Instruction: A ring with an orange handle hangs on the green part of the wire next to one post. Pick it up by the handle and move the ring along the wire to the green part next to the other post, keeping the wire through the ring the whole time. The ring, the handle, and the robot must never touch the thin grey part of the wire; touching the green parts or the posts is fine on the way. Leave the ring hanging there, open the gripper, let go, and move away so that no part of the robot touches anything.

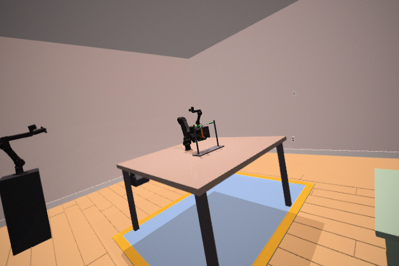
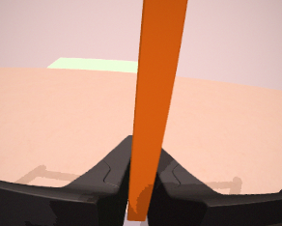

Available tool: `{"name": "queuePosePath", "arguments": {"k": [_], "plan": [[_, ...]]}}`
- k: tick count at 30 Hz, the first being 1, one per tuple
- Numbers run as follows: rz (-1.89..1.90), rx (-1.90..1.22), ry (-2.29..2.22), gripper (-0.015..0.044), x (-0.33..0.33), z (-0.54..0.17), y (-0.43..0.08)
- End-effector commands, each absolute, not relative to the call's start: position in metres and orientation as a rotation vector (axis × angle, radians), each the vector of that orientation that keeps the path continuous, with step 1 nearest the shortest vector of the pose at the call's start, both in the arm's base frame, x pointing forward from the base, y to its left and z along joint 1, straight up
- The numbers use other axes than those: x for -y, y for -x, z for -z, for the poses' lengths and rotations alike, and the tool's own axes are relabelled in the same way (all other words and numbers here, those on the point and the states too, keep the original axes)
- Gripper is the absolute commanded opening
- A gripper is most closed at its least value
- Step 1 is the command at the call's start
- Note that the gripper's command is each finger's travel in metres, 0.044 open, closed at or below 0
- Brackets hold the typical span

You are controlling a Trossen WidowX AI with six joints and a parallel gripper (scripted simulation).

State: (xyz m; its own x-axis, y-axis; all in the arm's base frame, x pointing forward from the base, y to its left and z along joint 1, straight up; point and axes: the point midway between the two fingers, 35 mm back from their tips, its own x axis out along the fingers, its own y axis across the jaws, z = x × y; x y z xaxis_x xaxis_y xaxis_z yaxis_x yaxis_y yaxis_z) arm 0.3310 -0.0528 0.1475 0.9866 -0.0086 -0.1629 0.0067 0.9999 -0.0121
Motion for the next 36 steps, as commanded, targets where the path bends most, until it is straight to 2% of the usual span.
{"name": "queuePosePath", "arguments": {"k": [1,36], "plan": [[0.009,-0.164,0.005,-0.0150,0.048,-0.148,-0.331],[0.019,-0.167,-0.020,-0.0150,0.011,-0.148,-0.332]]}}
